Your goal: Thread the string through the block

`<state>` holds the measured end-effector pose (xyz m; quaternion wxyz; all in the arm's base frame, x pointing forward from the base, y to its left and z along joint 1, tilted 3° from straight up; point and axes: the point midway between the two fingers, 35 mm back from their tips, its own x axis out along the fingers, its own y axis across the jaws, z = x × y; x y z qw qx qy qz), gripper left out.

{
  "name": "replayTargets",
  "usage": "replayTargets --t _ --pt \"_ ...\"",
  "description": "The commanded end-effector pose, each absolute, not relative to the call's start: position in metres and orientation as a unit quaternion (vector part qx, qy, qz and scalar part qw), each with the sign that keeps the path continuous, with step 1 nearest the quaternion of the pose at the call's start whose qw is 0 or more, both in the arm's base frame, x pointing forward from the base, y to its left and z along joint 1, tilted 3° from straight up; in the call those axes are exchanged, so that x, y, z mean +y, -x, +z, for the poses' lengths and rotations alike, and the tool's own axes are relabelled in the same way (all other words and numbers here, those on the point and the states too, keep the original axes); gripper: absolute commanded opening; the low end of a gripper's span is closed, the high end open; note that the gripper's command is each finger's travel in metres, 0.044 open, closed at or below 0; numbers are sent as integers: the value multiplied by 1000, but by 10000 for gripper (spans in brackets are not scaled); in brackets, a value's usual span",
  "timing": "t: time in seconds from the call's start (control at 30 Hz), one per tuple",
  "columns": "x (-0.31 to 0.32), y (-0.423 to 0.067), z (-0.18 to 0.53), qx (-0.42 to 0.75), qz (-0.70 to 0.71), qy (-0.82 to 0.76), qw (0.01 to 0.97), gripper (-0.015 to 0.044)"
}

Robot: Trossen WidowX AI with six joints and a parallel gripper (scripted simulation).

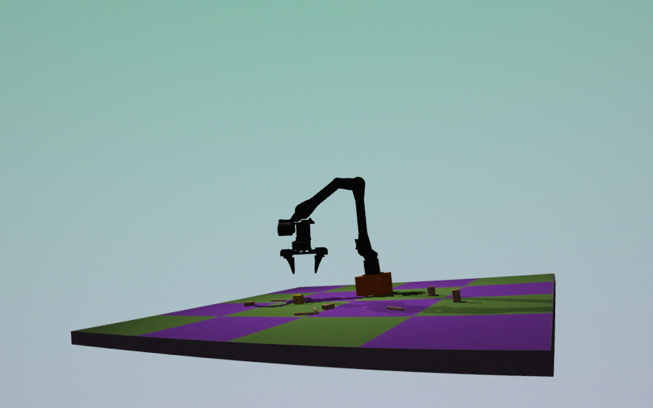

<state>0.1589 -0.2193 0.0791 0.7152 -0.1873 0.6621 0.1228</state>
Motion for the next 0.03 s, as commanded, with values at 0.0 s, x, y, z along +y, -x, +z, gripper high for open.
replayTargets --t 0.0 --pt "-219 -159 79 662 123 187 715 440"
